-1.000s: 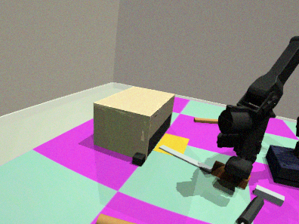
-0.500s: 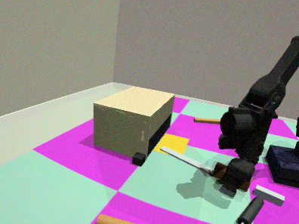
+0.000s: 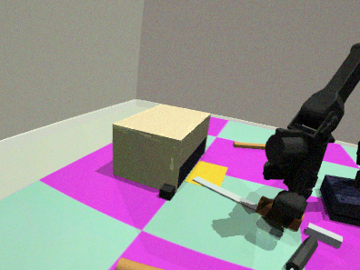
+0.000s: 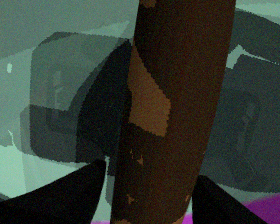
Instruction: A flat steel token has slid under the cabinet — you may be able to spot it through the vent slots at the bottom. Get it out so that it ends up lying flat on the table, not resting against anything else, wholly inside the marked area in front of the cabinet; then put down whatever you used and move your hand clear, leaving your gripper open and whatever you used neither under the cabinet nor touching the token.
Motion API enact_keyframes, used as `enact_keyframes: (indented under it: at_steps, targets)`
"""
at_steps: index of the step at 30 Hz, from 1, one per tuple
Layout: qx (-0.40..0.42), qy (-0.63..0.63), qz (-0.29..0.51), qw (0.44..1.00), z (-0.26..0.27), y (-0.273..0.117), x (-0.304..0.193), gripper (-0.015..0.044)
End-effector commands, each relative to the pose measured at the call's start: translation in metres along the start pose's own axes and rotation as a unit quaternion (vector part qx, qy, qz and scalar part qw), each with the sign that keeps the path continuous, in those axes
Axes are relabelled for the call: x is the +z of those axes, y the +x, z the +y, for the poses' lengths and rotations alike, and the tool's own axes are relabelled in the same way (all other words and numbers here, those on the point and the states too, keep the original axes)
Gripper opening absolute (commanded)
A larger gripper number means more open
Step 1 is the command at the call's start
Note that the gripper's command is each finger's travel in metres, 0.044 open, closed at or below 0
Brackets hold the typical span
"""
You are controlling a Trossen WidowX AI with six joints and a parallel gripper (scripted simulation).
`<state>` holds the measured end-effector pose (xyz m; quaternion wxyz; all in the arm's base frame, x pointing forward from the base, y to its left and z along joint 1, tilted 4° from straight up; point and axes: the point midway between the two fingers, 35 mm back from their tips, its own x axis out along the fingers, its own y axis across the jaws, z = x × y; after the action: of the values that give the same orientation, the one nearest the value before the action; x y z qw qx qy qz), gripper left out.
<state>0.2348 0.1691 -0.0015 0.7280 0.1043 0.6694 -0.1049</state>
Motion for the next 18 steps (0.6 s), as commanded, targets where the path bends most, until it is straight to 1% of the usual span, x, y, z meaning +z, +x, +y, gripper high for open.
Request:
enact_keyframes:
  at_steps: [1,17,18]
  targets:
    - [0.001,0.000,0.000,1.000,0.0000,0.0000,0.0000,0.0270]
    - [0.001,0.000,-0.001,1.000,-0.0007,0.0042,-0.0017,0.0270]
    - [0.002,0.000,-0.001,1.000,0.0001,0.0016,-0.0003,0.0244]
